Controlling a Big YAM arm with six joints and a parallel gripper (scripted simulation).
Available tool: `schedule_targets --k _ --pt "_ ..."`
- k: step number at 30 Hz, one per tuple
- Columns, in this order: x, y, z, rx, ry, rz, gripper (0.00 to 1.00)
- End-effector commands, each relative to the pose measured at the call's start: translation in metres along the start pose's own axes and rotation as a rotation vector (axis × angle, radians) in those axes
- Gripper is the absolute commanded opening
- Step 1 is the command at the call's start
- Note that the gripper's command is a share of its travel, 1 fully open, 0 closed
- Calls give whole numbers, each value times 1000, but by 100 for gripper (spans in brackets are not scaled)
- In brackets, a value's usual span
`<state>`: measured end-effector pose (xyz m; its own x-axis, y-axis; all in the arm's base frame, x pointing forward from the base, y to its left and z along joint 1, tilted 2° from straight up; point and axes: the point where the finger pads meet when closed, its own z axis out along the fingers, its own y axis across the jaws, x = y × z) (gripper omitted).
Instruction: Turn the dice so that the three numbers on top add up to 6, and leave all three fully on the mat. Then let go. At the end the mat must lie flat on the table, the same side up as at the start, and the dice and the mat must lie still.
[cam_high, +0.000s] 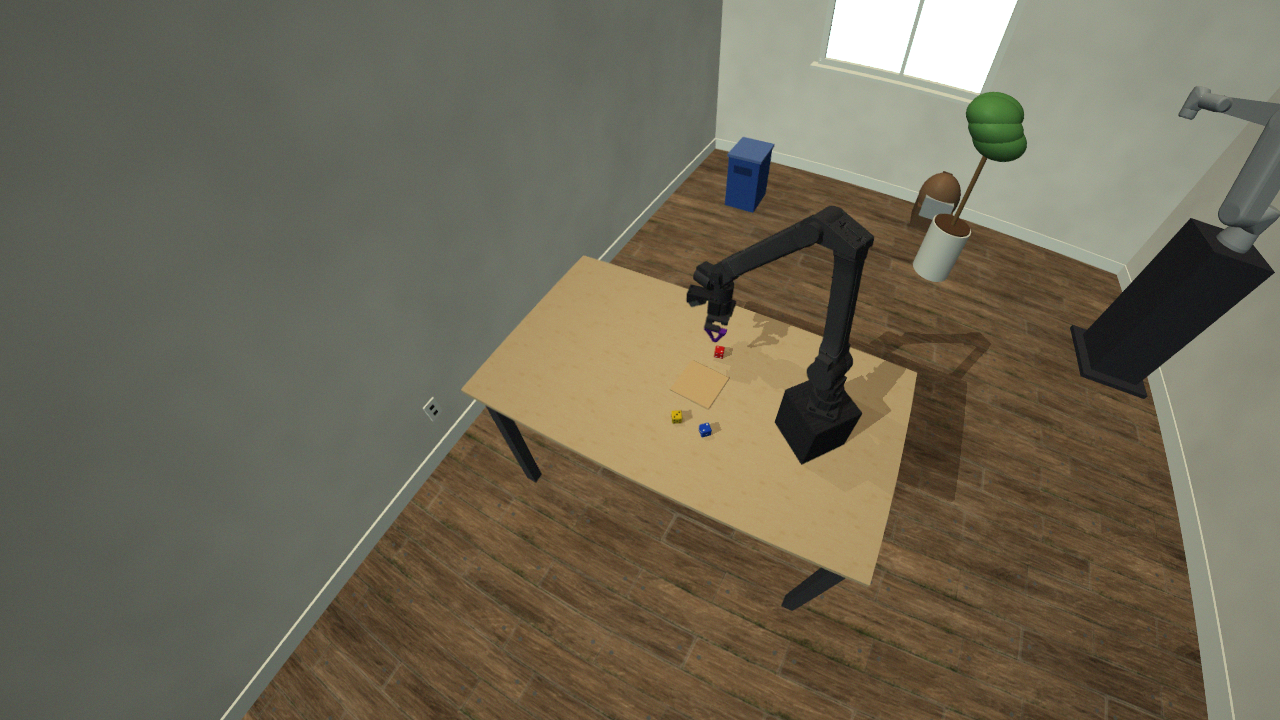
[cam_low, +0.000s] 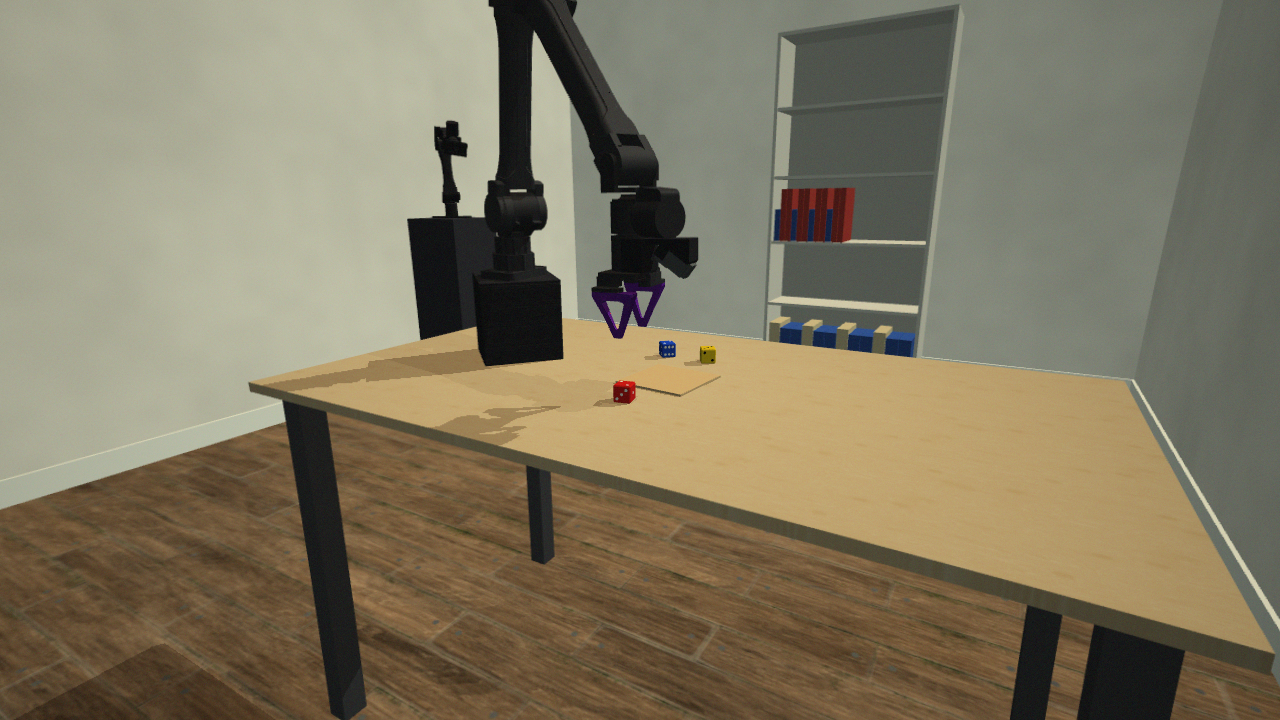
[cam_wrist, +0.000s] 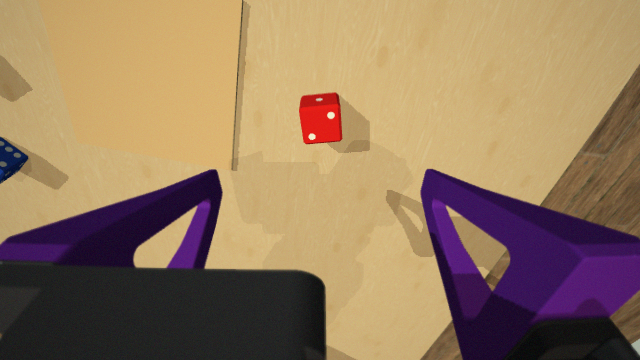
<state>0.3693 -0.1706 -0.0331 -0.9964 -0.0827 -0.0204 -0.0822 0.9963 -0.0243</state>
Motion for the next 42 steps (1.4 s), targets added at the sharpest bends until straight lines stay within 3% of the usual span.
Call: schedule_targets --k 1,5,9,10,11,16,17,19,22,42 --pt "-9 -8 -12 18 -28 4 100" --pt "7 -5 18 1 -7 -57 100" --pt "11 -3 28 -2 -8 -101 100" --pt "-13 -12 13 28 -53 -111 45" --pt "-17 -13 3 41 -74 -114 45" --pt "-16 -16 3 41 -74 -106 45" --pt "6 -3 23 6 -20 -107 45" --pt "10 0 25 -4 -4 -105 45" --pt "-4 -9 12 19 -40 -100 45" --pt "-4 -9 12 19 -40 -100 45"
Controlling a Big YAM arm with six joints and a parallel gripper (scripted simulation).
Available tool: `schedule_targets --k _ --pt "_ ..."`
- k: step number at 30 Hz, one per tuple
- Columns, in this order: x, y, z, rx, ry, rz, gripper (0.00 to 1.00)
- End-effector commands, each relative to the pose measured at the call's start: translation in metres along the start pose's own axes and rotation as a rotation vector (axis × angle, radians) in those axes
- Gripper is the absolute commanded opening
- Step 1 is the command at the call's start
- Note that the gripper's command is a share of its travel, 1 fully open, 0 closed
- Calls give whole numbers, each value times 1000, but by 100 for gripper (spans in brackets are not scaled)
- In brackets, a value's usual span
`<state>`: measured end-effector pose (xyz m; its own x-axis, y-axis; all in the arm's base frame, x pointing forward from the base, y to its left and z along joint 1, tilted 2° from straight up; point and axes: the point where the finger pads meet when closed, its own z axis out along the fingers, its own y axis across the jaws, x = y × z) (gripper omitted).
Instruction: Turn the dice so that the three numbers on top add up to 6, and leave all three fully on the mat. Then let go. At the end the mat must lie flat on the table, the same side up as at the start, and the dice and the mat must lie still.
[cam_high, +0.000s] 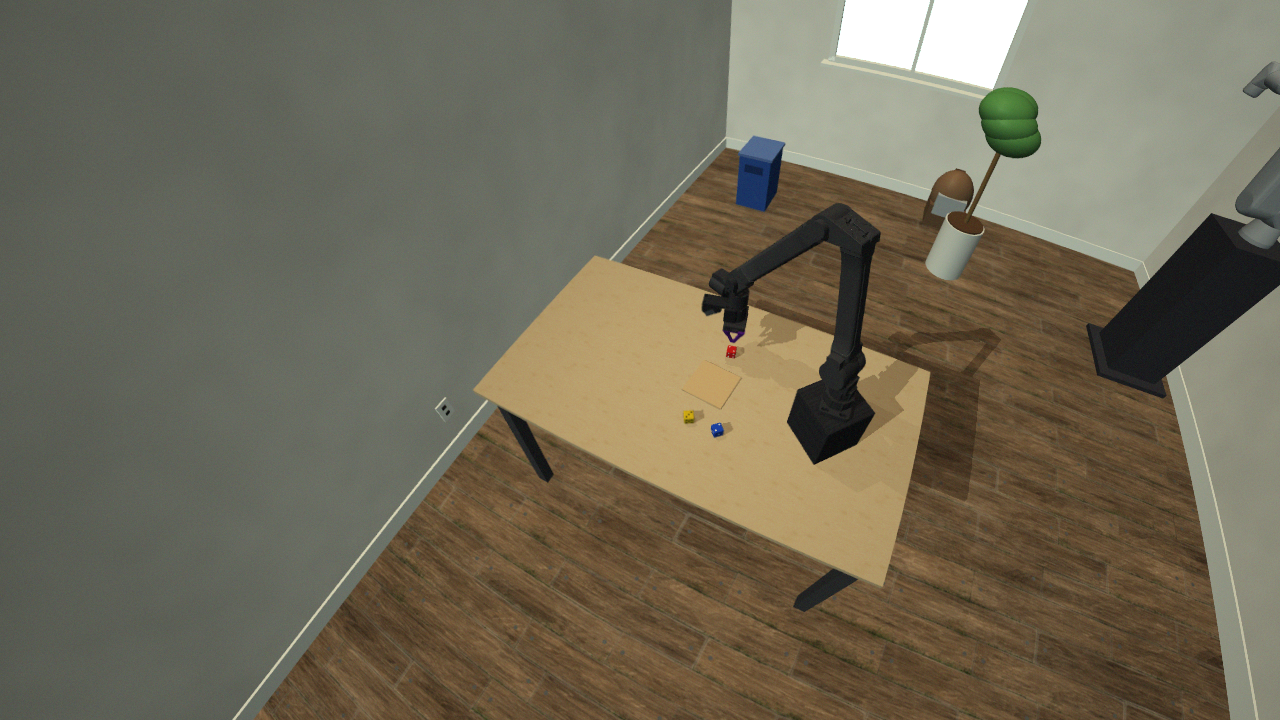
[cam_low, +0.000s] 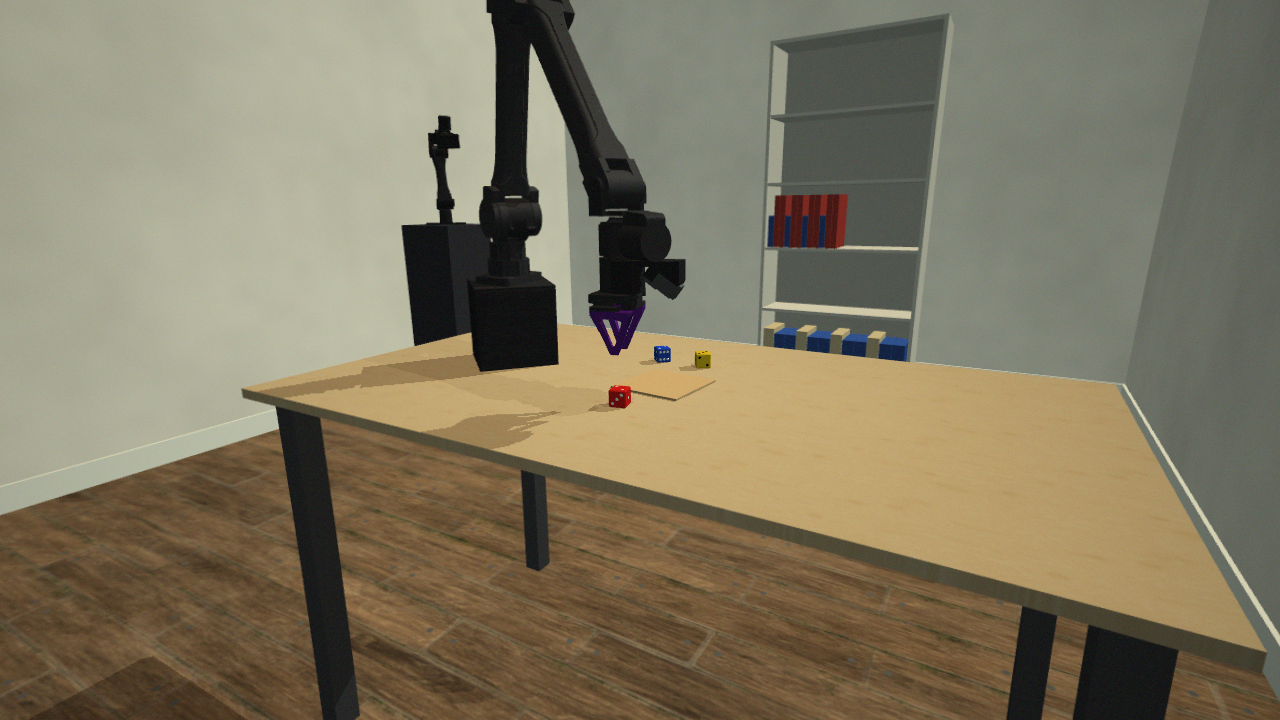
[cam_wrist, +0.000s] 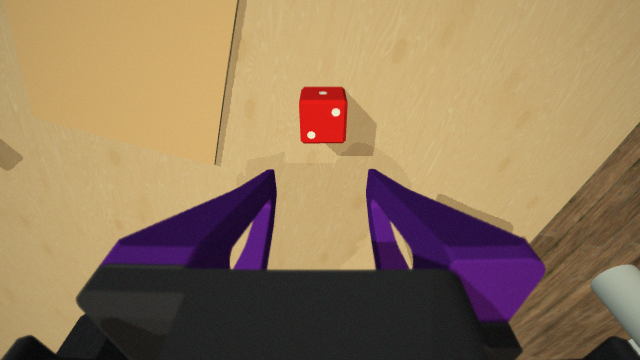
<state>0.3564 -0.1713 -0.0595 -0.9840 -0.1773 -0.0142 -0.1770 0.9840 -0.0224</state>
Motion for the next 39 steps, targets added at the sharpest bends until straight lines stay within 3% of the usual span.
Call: schedule_targets --k 1,23,25,26,29,39 --pt "-16 -11 -14 25 -43 -5 45" --pt "-6 -6 12 7 -18 -4 45" --pt "-6 -6 12 7 -18 -4 45" --pt "-17 -14 -4 35 -57 -2 45" --pt "-11 -10 15 13 -26 -2 45" --pt "-10 -10 29 16 -30 -1 45"
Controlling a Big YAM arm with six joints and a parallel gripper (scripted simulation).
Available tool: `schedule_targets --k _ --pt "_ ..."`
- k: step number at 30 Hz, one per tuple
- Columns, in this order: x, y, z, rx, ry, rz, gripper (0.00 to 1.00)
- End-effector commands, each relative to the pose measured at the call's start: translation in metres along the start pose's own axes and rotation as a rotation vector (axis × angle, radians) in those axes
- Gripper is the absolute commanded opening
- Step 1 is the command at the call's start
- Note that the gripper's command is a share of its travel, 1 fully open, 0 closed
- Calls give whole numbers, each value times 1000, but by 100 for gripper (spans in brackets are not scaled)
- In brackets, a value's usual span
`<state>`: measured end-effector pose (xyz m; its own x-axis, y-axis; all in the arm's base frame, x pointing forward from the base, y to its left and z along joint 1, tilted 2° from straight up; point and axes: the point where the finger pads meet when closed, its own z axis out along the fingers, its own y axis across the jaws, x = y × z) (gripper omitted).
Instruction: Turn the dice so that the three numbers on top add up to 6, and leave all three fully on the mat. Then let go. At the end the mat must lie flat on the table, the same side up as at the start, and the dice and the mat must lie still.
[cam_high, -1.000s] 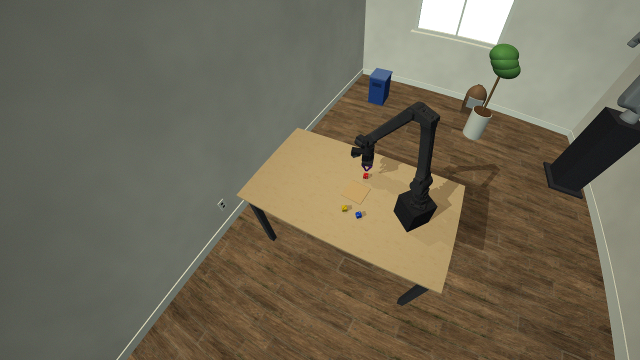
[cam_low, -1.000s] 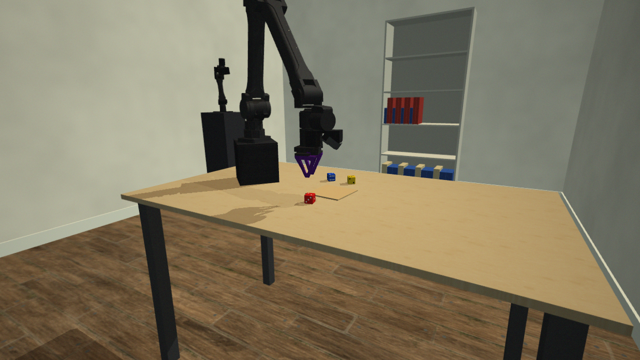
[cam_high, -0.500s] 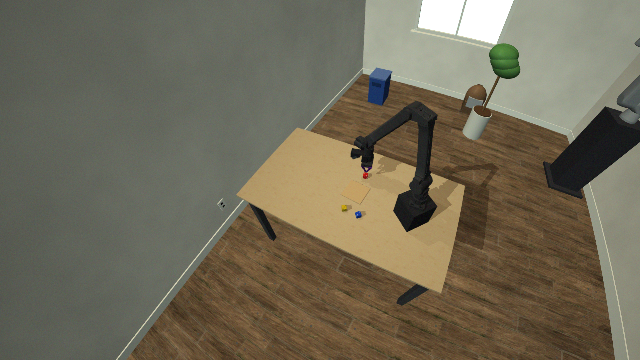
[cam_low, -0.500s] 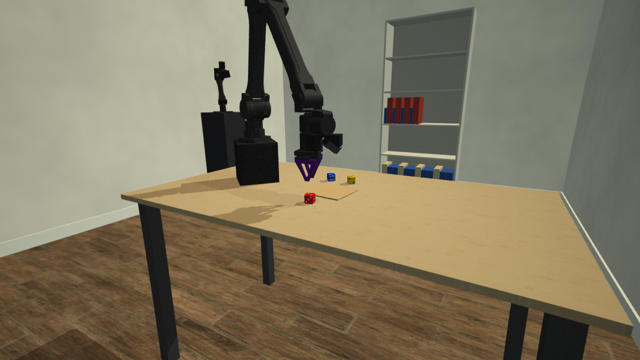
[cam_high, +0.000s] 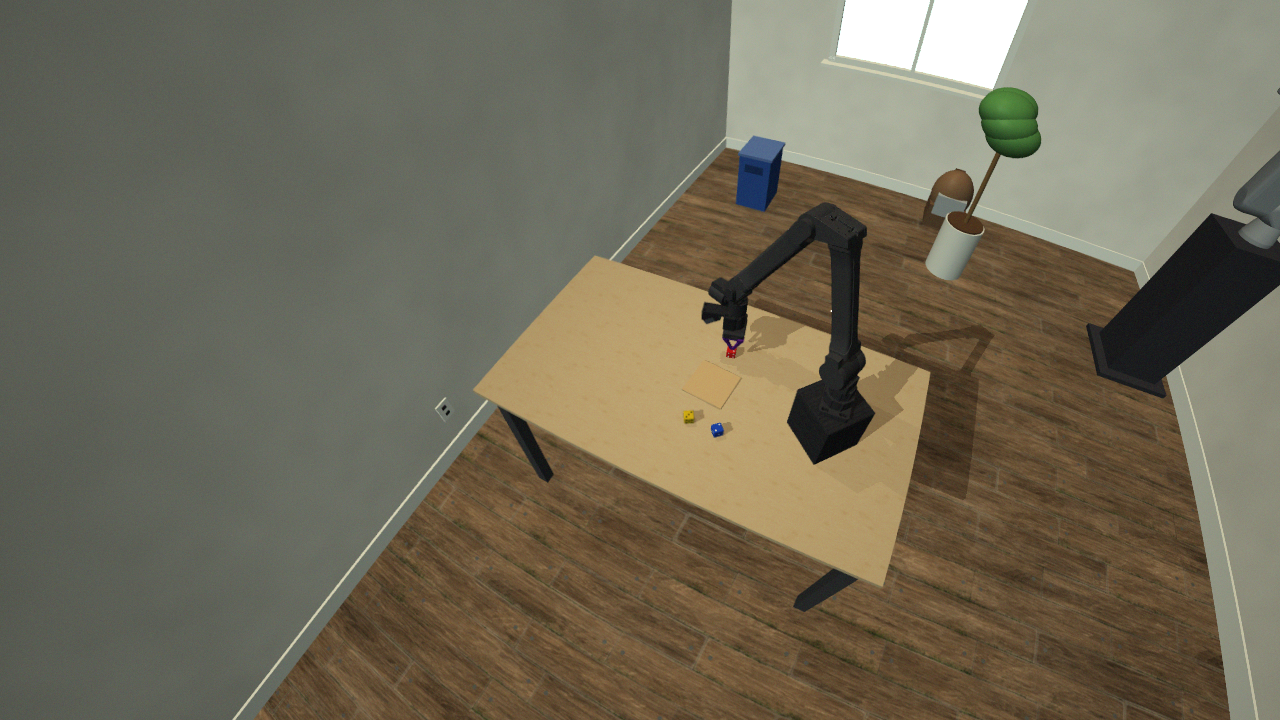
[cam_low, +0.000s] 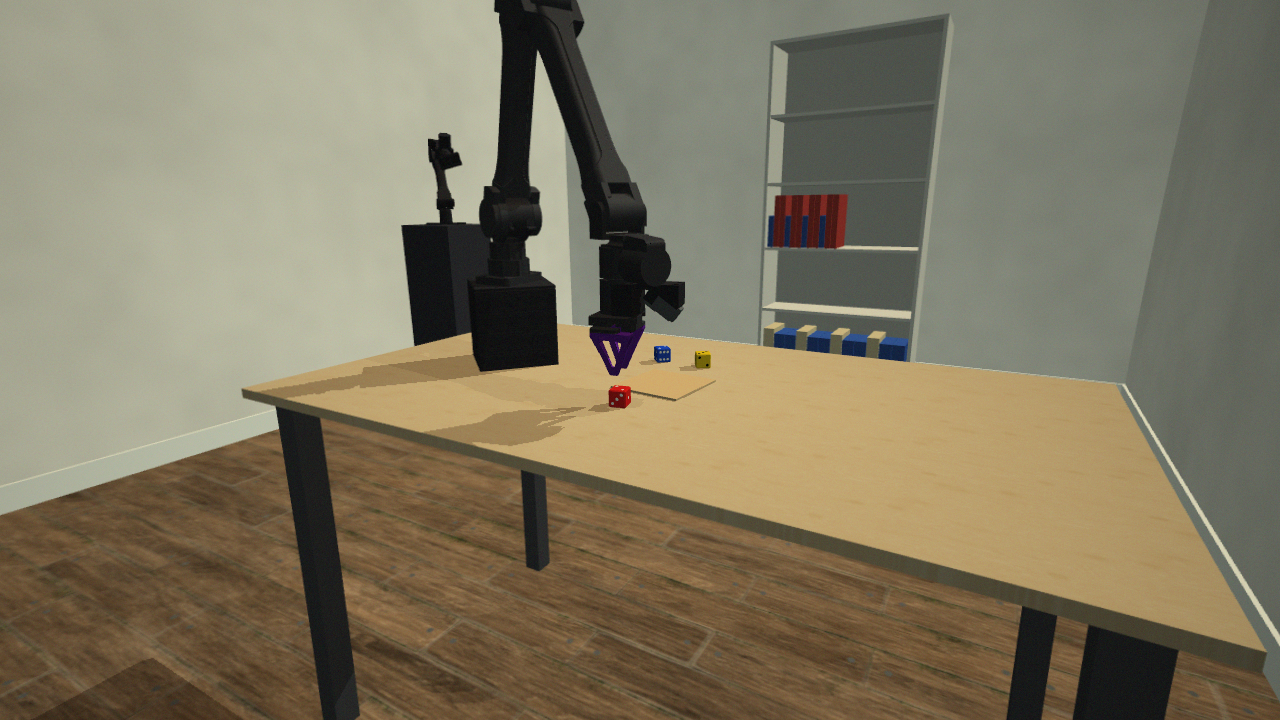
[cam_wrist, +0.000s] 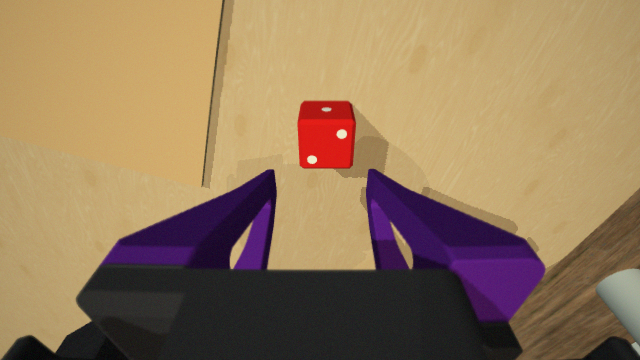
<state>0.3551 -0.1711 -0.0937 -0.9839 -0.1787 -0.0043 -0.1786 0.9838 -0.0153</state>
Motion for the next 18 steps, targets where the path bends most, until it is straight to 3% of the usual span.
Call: schedule_targets --k 1,4,5,11,13,18 --pt "-10 -10 -1 20 -35 1 45" --pt "-13 -12 -6 29 -48 1 45" --pt "-9 -9 4 16 -30 0 45" --pt "-9 -10 11 17 -31 0 45" --pt "-14 -13 4 31 -51 0 45" --pt "-11 -11 16 18 -33 1 45"
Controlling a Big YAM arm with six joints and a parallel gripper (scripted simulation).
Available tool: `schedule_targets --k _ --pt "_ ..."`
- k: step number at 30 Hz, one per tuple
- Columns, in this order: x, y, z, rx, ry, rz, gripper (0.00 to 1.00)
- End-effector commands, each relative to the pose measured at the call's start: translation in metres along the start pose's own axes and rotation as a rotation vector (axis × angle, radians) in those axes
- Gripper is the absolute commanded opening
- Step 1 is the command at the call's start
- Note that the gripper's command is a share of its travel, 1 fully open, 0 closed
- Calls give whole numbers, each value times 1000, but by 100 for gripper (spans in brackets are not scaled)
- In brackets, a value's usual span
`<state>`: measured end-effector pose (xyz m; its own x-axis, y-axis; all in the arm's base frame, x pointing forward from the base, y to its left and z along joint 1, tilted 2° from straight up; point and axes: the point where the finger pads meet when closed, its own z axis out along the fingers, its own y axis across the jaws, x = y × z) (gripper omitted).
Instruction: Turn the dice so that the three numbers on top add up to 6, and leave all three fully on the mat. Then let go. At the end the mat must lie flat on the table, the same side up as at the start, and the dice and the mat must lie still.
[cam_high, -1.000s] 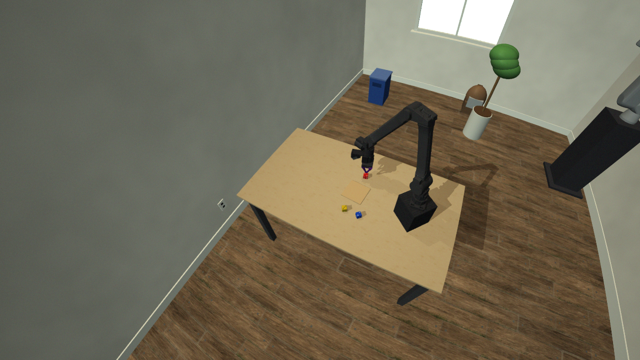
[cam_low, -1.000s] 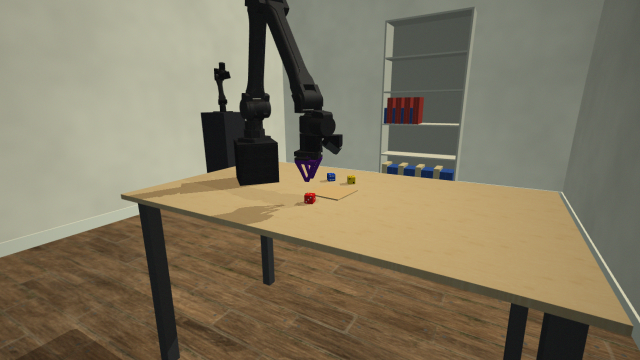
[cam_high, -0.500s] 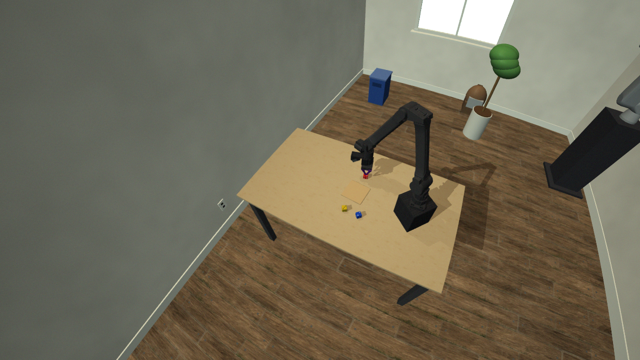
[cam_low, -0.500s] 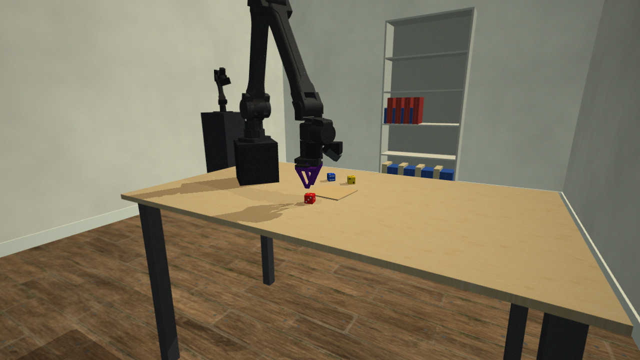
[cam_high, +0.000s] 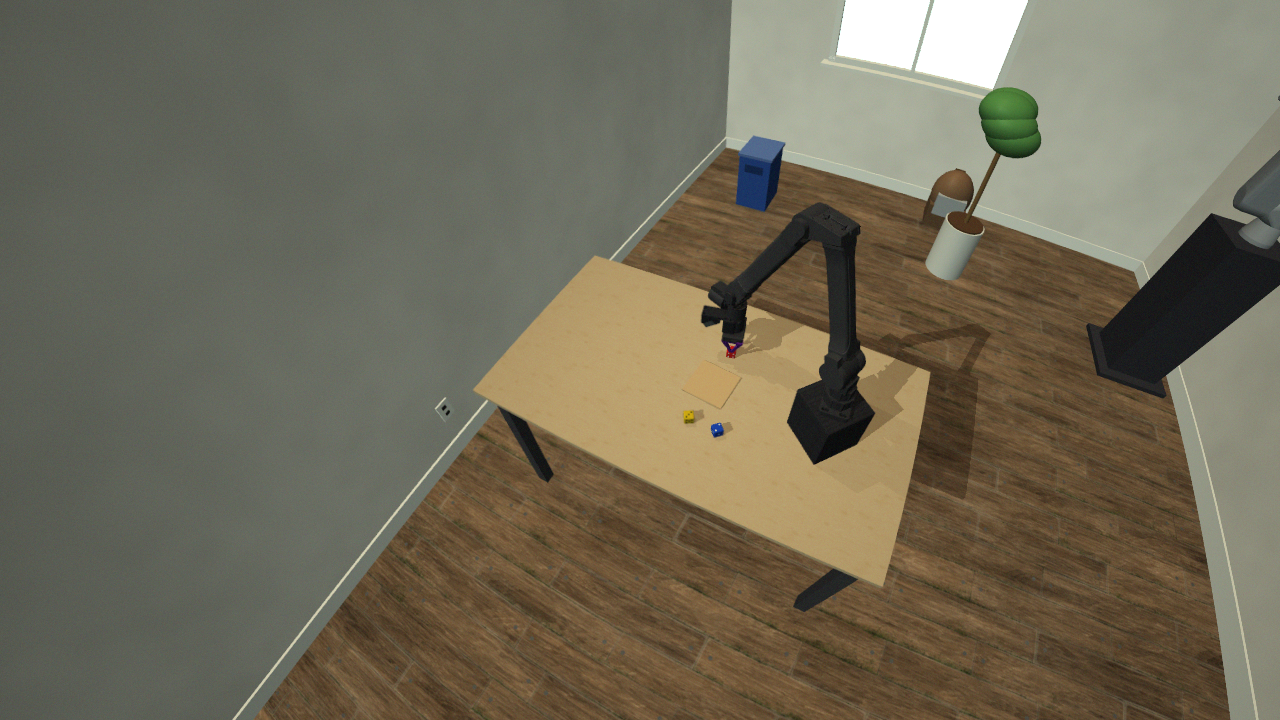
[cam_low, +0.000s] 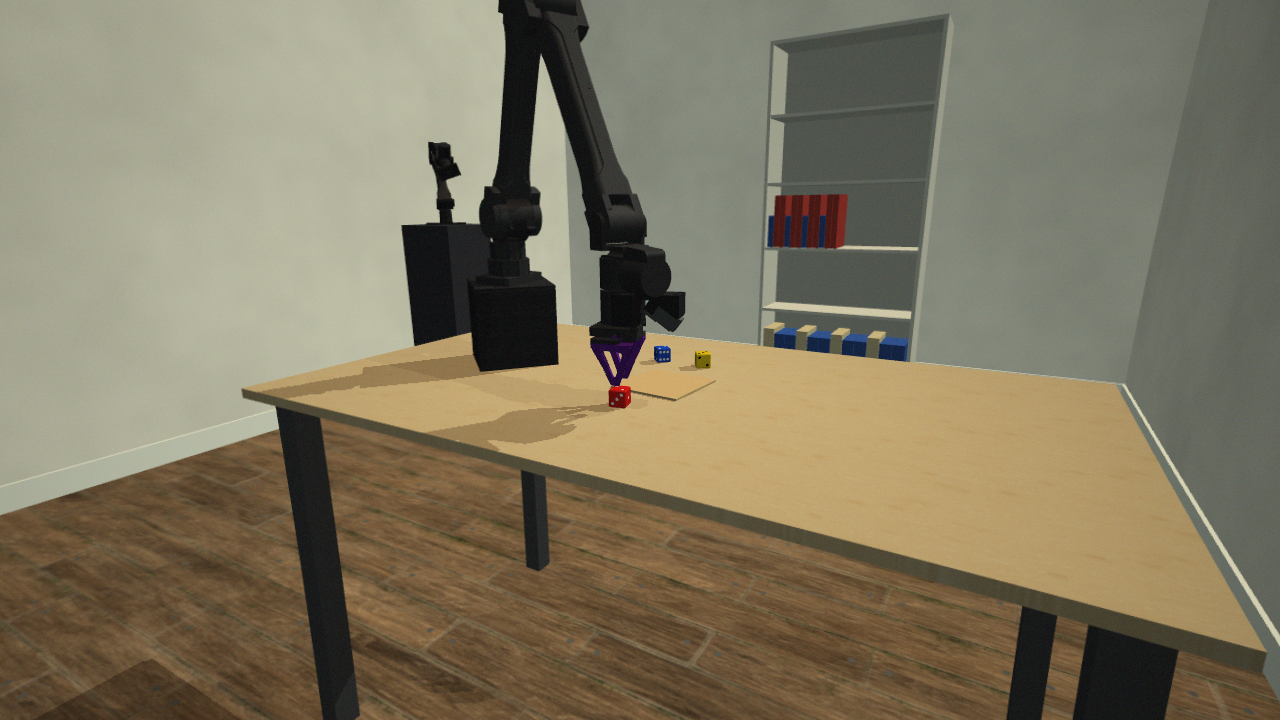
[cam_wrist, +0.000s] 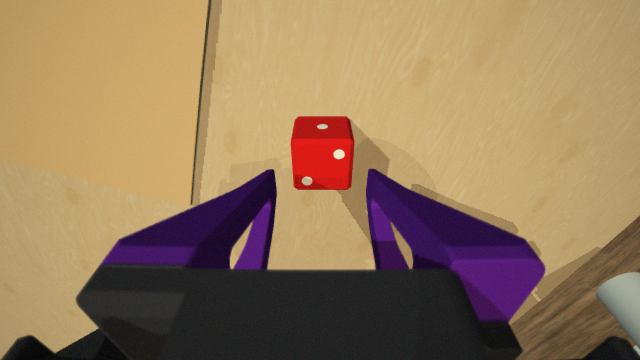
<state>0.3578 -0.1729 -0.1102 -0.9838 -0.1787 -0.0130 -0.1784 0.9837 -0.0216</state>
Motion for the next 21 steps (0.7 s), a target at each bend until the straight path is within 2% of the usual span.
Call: schedule_targets --k 1,2,3,9,21 --pt "-9 -9 0 12 -25 0 45" --pt "-9 -9 0 12 -25 0 45" --pt "-16 -14 -14 35 -55 0 45" --pt "-14 -13 -6 25 -43 1 45" --pt "-13 -12 -6 23 -40 1 45"
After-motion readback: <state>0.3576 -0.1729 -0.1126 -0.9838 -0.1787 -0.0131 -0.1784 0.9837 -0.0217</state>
